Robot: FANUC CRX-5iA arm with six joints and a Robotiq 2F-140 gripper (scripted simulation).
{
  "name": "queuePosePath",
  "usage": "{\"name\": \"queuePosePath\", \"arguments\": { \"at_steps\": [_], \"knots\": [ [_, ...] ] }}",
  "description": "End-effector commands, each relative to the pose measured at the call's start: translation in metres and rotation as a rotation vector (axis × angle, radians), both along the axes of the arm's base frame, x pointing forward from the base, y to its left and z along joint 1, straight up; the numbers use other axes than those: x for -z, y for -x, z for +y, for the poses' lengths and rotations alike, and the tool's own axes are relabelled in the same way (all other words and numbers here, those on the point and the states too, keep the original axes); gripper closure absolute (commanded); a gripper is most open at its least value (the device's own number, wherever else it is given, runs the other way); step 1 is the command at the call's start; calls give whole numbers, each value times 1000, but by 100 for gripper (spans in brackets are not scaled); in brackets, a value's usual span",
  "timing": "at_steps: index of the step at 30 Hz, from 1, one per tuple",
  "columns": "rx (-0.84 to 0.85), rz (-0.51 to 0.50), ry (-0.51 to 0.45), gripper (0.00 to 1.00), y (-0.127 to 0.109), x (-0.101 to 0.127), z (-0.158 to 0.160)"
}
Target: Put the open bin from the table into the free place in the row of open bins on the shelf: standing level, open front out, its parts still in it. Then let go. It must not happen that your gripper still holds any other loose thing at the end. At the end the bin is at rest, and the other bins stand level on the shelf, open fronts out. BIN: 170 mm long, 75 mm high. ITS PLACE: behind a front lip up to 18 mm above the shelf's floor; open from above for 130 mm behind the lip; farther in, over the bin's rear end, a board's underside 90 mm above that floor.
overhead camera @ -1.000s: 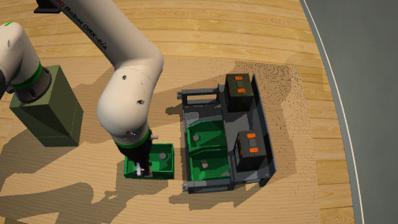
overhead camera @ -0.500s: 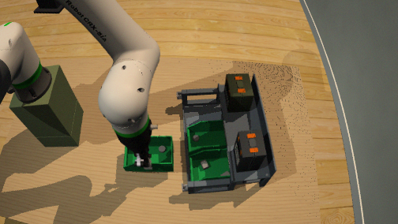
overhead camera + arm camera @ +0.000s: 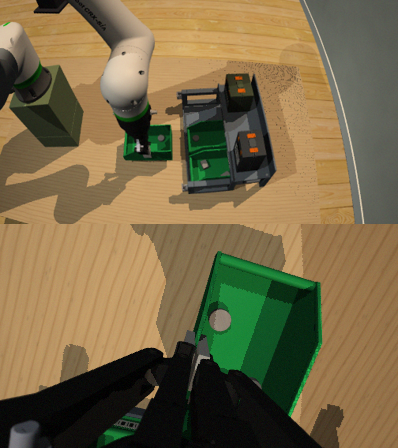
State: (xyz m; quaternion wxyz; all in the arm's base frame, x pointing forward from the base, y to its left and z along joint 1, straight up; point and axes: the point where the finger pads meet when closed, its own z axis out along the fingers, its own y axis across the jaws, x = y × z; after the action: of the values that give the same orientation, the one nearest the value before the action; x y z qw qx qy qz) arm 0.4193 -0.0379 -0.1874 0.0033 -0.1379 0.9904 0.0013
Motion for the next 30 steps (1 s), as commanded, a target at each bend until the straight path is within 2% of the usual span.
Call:
{"name": "queuePosePath", "arguments": {
  "at_steps": [1, 11, 30],
  "knots": [
    [-3, -1, 1, 100, 5, 0, 15],
    [-12, -1, 1, 100, 17, 1, 49],
    [-24, -1, 1, 100, 33, 2, 92]
  ]
}}
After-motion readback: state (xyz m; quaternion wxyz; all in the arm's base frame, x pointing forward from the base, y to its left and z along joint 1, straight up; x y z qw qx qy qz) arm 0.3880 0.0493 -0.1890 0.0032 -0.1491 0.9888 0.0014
